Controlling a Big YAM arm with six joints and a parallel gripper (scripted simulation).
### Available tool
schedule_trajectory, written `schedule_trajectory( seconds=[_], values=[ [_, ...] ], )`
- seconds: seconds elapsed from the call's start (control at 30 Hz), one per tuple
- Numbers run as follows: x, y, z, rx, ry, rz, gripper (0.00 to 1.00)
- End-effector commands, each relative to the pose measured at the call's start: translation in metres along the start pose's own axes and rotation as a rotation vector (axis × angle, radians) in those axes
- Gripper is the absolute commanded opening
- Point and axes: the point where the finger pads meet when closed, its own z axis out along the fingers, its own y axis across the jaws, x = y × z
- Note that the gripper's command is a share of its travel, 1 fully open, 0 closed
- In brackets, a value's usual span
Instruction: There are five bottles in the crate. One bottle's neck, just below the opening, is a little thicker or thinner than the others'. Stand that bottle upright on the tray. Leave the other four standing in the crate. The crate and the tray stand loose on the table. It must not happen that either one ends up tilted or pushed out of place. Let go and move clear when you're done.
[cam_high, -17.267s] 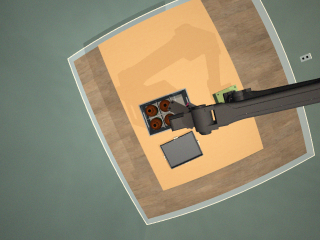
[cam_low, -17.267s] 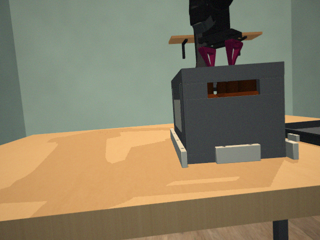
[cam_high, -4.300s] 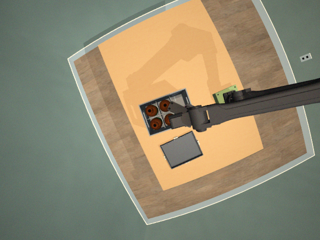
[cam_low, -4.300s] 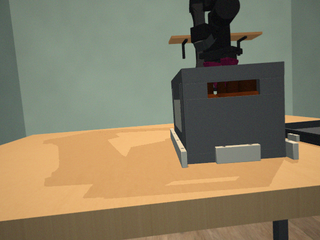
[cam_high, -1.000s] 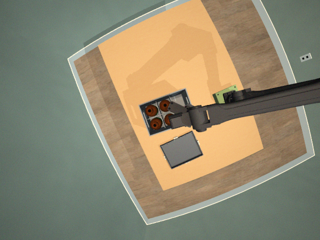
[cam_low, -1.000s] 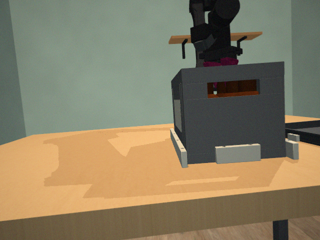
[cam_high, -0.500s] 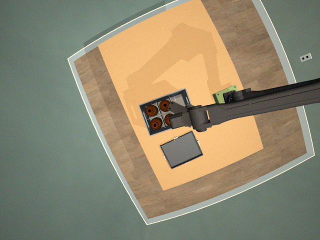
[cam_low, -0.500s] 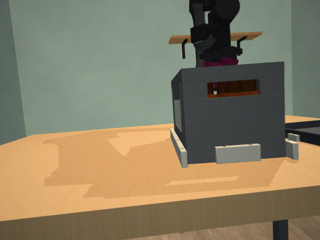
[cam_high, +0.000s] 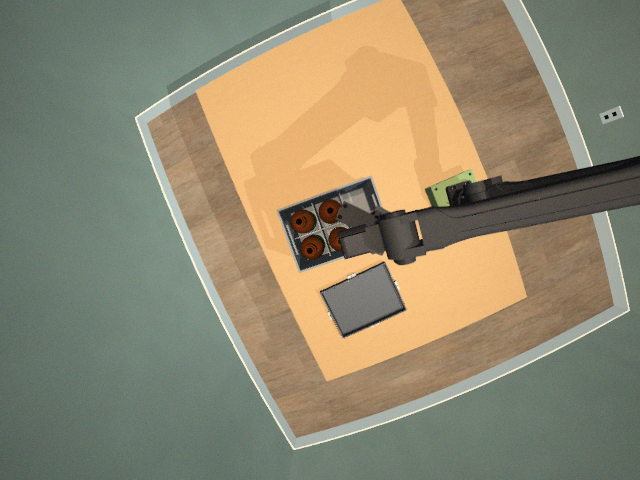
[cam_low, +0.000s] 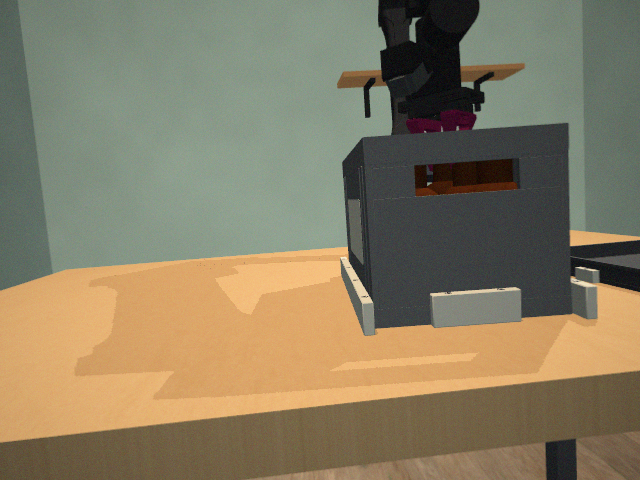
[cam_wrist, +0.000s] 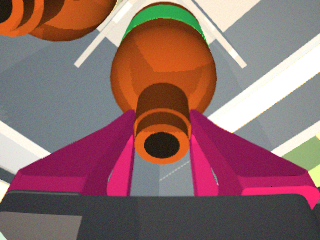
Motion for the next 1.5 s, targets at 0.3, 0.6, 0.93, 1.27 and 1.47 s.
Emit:
schedule_trajectory(
  seconds=[0.3,0.6,0.93,1.27,1.47],
  values=[
    [-0.017,0.008,-0.045,-0.033,-0.041,-0.001,0.0],
    [-0.017,0.008,-0.051,-0.033,-0.041,-0.001,0.0],
    [-0.017,0.008,-0.053,-0.032,-0.039,0.0,0.0],
    [-0.017,0.008,-0.053,-0.032,-0.04,0.0,0.0],
    [-0.017,0.008,-0.053,-0.032,-0.04,0.0,0.0]
  ],
)
